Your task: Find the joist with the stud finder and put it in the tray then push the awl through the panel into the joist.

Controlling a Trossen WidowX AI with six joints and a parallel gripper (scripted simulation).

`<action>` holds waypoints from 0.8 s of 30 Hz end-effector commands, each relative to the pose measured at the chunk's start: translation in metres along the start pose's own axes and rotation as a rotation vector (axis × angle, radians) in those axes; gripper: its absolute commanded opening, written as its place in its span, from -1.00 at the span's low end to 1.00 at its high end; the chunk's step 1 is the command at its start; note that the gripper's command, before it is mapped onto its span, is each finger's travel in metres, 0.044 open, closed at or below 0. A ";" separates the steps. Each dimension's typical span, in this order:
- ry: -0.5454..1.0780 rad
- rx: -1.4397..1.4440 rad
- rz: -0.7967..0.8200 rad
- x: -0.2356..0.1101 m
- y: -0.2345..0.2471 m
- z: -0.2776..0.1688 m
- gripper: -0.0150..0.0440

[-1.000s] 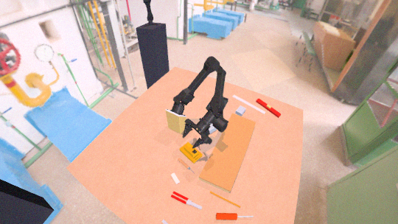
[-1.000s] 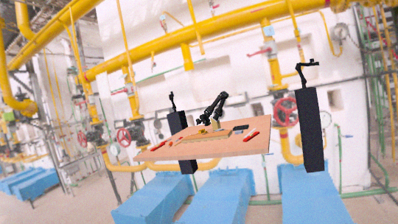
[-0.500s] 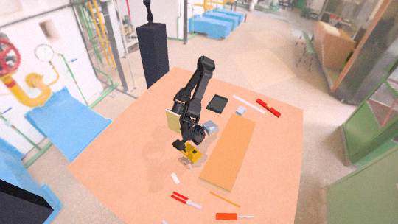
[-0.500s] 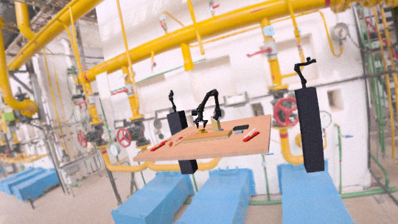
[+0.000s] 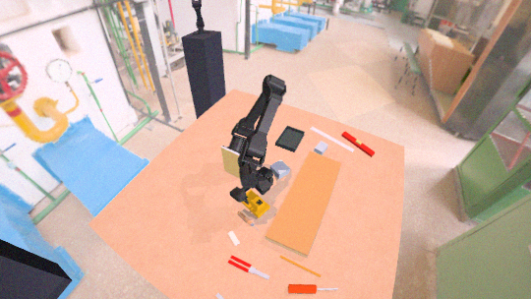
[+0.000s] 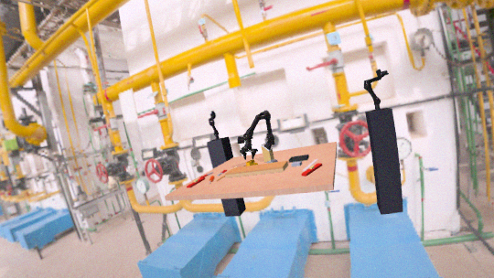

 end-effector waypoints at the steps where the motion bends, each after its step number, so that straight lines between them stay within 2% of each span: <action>1: 0.000 0.008 0.005 0.005 0.000 -0.002 1.00; 24: 0.000 0.008 0.008 0.041 0.004 -0.012 1.00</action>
Point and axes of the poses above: the point midway between the two fingers, 35 mm back from their tips, its own x axis out along the fingers, its own y axis across the jaws, z = x × y, the point moved 8 cm from there along -x, back along the fingers, and after that the axes turned 13 degrees about -x, right-handed, at the moved point
